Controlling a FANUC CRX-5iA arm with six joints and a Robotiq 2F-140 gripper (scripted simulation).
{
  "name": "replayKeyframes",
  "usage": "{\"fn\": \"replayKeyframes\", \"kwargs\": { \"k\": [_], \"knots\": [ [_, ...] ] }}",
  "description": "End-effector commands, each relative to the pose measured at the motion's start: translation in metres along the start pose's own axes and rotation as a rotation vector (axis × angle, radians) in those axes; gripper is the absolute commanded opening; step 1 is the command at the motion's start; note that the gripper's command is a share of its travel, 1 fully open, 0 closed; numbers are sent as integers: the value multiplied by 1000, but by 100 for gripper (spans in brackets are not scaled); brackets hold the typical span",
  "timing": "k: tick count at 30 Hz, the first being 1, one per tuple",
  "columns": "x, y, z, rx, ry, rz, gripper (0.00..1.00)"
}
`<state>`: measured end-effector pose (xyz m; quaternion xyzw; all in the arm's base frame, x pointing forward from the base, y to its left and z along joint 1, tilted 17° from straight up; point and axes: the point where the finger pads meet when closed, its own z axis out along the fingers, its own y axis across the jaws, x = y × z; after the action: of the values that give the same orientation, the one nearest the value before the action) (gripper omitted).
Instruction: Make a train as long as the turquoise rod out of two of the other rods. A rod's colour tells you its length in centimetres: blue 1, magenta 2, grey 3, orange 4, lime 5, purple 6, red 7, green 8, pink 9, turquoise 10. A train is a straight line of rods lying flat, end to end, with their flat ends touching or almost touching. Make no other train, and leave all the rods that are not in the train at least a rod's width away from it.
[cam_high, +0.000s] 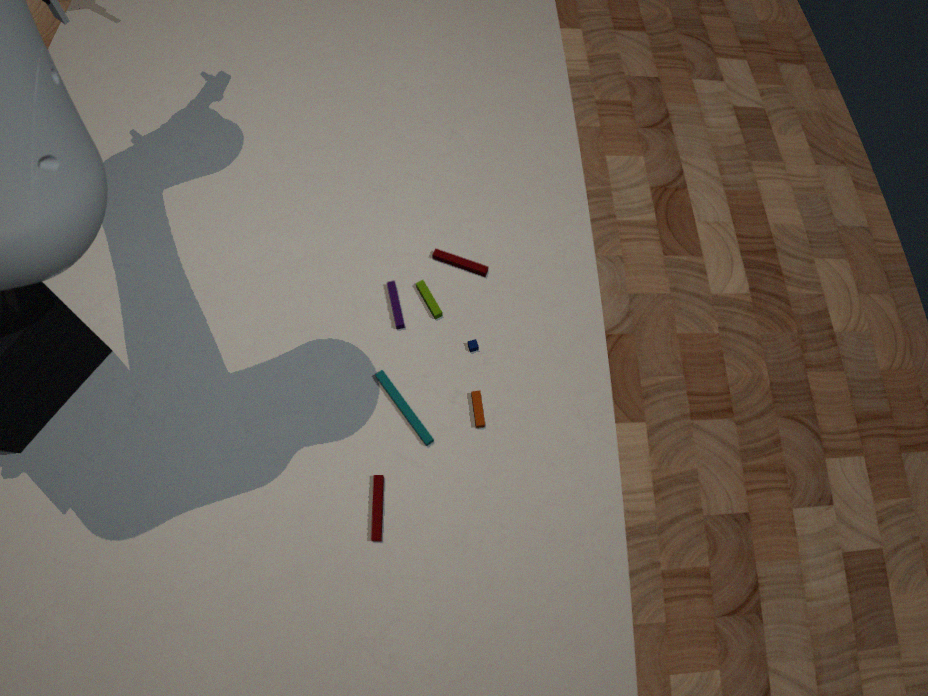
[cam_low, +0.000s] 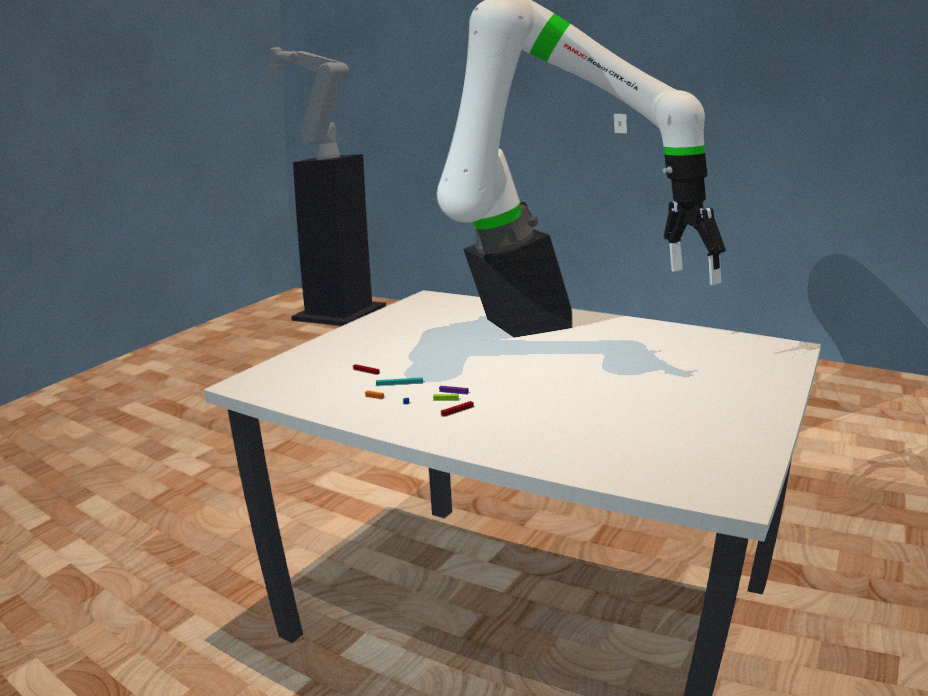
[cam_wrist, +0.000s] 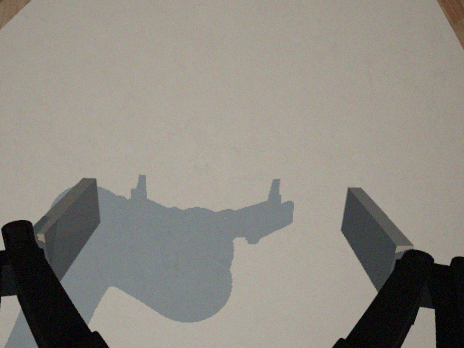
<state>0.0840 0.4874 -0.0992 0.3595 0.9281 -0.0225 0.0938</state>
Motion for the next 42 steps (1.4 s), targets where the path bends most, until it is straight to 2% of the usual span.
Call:
{"fn": "replayKeyframes", "kwargs": {
  "k": [1, 18, 22, 32, 34, 35, 42],
  "knots": [
    [0, 0, 0, 0, 0, 0, 100],
    [0, 0, 0, 0, 0, 0, 100],
    [-7, 5, 1, -1, 0, 46, 100],
    [-82, 45, 9, -8, 0, 482, 100],
    [-82, 45, 9, -8, 0, 482, 100],
    [-100, 52, 12, -10, -1, 585, 100],
    [-151, 68, 18, -15, -2, 860, 100]
  ]
}}
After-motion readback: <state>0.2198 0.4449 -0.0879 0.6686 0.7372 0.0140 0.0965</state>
